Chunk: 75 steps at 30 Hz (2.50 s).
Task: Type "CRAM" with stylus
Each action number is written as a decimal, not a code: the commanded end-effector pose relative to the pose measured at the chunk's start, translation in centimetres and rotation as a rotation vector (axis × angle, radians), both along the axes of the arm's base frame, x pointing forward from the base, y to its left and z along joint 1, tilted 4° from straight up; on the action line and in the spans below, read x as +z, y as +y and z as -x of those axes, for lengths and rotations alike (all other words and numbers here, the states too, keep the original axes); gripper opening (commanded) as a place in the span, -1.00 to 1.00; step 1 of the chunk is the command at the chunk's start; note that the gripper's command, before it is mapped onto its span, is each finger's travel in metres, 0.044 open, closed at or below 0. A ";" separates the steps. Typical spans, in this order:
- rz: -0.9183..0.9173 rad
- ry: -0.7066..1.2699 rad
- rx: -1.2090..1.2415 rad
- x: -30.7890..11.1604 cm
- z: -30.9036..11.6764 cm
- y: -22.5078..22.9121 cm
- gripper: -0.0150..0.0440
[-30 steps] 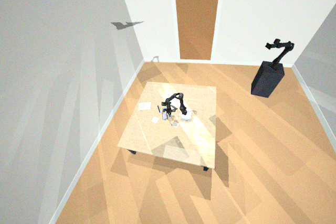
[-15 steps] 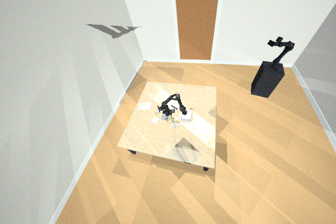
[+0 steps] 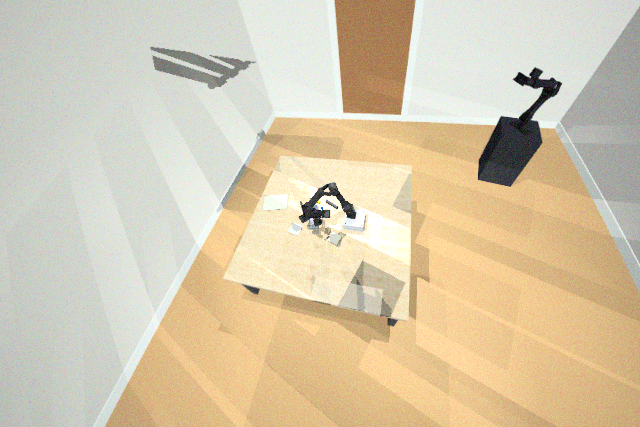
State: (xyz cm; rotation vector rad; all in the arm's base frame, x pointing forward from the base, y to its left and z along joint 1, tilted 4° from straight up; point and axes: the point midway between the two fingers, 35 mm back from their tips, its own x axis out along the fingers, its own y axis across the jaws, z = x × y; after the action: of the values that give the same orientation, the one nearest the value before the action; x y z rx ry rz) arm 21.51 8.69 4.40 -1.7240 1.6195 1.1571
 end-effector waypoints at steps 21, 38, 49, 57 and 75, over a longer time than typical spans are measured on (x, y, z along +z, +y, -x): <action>0.445 -0.406 0.288 4.8 -3.4 4.9 -0.49; 0.445 -0.406 0.288 1.5 -3.5 4.8 -0.49; 0.445 -0.407 0.288 1.4 -3.8 5.1 -0.22; 0.445 -0.407 0.288 1.1 -3.9 5.0 -0.22; 0.445 -0.407 0.288 -0.1 -4.0 5.0 -0.22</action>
State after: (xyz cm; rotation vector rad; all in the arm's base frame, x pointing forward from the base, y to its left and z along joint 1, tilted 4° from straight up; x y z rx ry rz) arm 25.41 13.74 4.45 -2.3446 1.4772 0.5173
